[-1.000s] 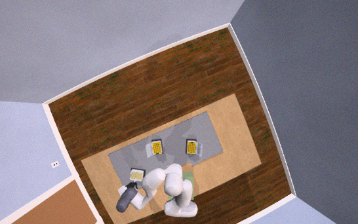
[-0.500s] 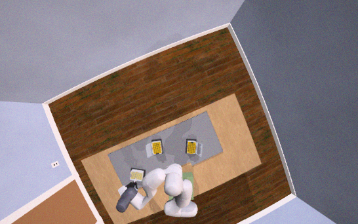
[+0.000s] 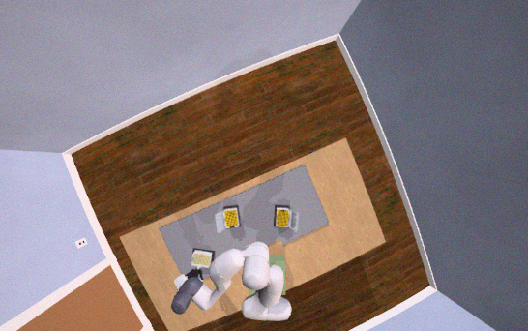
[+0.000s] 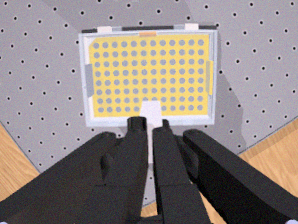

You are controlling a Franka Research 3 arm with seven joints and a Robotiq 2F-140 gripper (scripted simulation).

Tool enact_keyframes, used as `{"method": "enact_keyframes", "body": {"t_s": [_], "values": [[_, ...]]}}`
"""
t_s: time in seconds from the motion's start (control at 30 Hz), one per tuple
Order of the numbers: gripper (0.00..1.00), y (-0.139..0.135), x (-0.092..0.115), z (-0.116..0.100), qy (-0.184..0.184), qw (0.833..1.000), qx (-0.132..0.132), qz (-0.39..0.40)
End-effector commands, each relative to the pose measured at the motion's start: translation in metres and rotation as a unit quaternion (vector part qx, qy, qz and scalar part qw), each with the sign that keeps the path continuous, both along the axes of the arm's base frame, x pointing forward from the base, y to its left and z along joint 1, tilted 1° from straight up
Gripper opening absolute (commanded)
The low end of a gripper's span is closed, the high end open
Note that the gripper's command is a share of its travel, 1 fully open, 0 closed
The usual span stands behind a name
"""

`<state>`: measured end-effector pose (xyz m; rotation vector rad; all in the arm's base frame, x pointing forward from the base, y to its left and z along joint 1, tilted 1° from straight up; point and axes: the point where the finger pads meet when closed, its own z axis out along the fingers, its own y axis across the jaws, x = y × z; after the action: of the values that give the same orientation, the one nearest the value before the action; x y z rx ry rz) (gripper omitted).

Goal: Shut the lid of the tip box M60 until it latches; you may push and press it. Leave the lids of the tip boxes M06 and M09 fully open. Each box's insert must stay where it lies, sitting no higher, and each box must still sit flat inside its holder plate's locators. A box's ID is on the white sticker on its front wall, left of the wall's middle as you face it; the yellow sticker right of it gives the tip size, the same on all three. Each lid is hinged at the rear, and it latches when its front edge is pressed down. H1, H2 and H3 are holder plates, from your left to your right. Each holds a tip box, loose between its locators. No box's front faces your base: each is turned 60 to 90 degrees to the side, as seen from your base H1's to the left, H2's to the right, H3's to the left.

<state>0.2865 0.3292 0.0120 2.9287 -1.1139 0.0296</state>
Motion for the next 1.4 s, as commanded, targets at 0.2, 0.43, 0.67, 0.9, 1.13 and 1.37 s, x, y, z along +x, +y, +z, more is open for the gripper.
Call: {"method": "enact_keyframes", "body": {"t_s": [0.2,0.43,0.67,0.9,1.13,1.37], "values": [[0.0,0.001,0.001,-0.003,-0.001,1.0,0.002,-0.002],[0.0,0.001,0.001,-0.002,-0.001,1.0,0.002,-0.002],[0.0,0.001,0.001,0.008,-0.001,1.0,0.002,-0.002],[0.0,0.001,0.001,0.018,-0.001,1.0,0.002,-0.002],[0.0,0.001,0.001,0.03,-0.001,1.0,0.002,-0.002],[0.0,0.001,0.001,0.038,-0.001,1.0,0.002,-0.002]]}}
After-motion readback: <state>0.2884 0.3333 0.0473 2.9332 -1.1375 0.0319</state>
